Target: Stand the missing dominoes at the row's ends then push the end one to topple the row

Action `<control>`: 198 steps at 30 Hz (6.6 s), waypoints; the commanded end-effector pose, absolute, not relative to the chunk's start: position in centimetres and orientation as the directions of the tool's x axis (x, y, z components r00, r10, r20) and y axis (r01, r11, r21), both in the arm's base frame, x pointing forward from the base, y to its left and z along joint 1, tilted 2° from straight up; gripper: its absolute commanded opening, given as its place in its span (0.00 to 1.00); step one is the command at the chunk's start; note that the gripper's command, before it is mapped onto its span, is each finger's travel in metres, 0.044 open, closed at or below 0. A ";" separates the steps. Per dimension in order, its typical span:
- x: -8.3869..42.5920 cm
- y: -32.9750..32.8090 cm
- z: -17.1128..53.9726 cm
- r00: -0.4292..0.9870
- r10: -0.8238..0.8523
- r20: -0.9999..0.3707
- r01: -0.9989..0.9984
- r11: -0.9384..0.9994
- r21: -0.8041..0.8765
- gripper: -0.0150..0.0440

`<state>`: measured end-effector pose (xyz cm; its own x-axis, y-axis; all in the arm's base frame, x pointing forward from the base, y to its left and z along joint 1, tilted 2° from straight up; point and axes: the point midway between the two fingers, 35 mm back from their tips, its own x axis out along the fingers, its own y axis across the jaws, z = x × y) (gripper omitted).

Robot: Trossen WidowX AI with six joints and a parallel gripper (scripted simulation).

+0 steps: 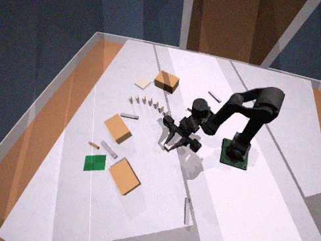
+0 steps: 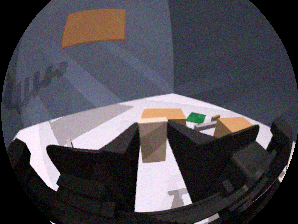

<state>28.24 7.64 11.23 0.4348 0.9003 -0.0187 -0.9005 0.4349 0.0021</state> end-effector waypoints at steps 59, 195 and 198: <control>27.9 8.0 6.0 0.419 0.906 -0.061 -0.908 0.418 -0.035 1.00; 33.3 -7.9 18.0 0.005 0.000 -1.000 0.436 0.900 0.002 0.44; 33.3 -7.9 18.0 0.005 0.000 -1.000 0.436 0.900 0.002 0.44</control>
